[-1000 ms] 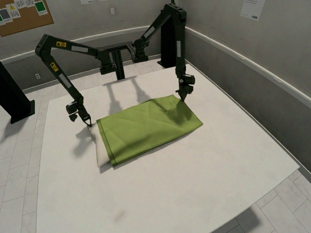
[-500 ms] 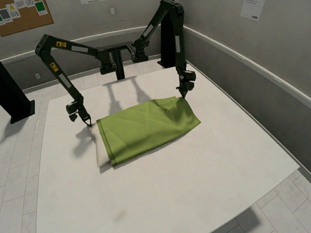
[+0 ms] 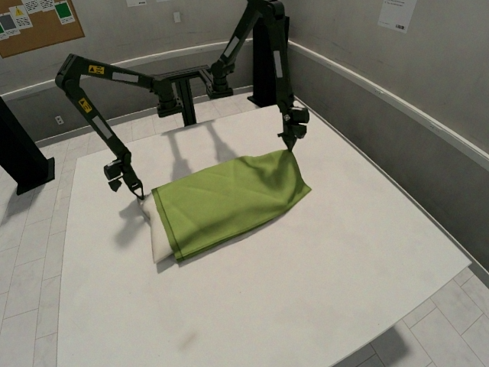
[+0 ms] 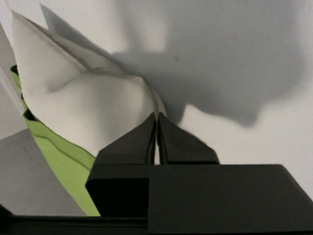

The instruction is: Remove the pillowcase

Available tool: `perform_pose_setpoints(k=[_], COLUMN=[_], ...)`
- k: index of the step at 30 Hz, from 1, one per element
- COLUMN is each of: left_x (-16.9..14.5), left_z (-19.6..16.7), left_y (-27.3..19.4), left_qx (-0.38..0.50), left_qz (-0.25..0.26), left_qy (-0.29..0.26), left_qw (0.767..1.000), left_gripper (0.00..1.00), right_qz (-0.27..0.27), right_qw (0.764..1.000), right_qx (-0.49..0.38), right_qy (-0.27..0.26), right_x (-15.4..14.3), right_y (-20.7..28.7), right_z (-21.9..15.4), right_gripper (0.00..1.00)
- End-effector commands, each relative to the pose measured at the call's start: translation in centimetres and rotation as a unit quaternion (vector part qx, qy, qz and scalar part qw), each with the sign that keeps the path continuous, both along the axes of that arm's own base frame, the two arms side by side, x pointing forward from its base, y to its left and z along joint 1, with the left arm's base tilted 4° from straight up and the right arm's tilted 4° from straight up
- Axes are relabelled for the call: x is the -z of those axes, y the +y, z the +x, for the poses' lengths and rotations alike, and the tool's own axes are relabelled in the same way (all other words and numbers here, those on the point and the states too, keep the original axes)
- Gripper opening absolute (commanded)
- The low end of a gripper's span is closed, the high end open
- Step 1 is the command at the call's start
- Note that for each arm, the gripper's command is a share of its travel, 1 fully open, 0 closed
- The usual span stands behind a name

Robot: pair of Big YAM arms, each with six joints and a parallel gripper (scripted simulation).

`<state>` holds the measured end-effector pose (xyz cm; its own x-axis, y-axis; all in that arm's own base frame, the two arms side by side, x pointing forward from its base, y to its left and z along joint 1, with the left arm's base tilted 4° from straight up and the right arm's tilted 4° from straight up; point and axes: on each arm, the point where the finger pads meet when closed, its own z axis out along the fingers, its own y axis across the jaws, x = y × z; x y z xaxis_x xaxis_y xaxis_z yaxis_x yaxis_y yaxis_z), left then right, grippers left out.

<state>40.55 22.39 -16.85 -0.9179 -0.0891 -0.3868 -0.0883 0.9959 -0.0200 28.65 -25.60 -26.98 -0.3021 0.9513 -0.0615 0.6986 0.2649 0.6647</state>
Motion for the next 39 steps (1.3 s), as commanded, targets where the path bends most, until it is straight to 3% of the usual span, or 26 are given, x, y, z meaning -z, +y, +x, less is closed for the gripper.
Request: perform_pose_setpoints(k=[1, 2, 13, 25, 29, 31, 33, 39], left_x=[0.7, -1.8, -4.0, -10.4, -10.9, -13.4, -12.8, -15.9], left_z=[0.0, 2.2, 2.2, 4.3, 3.7, 6.0, 4.5, 4.6], left_y=[-0.4, 0.7, 1.7, 2.6, 3.1, 4.3, 2.2, 3.7], left_qx=[-0.001, -0.001, -0.025, -0.043, -0.054, -0.054, -0.049, -0.072], left_qz=[-0.004, 0.016, 0.032, 0.075, 0.078, 0.095, 0.089, 0.108], left_qy=[0.004, -0.028, -0.050, -0.118, -0.123, -0.152, -0.144, -0.178], left_qw=[1.000, 0.999, 0.998, 0.989, 0.988, 0.982, 0.984, 0.975], left_gripper=[0.02, 0.02, 0.02, 0.02, 0.02, 0.02, 0.02, 0.02], right_qz=[0.020, 0.020, 0.020, 0.009, 0.005, 0.004, 0.004, 0.004], right_qw=[1.000, 1.000, 1.000, 1.000, 1.000, 1.000, 1.000, 1.000], right_qx=[-0.002, -0.002, -0.002, 0.005, 0.006, 0.006, 0.006, 0.006], right_qy=[0.011, 0.011, 0.011, 0.004, 0.001, 0.001, 0.001, 0.001], right_x=[0.8, 0.8, 0.8, 0.5, 0.2, 0.2, 0.2, 0.2], right_y=[1.9, 1.9, 1.9, 0.5, 0.0, 0.0, 0.0, 0.0], right_z=[-0.7, -0.7, -0.7, -0.4, -0.2, -0.2, -0.2, -0.2], right_gripper=[0.02, 0.02, 0.02, 0.02, 0.02, 0.02, 0.02, 0.02])
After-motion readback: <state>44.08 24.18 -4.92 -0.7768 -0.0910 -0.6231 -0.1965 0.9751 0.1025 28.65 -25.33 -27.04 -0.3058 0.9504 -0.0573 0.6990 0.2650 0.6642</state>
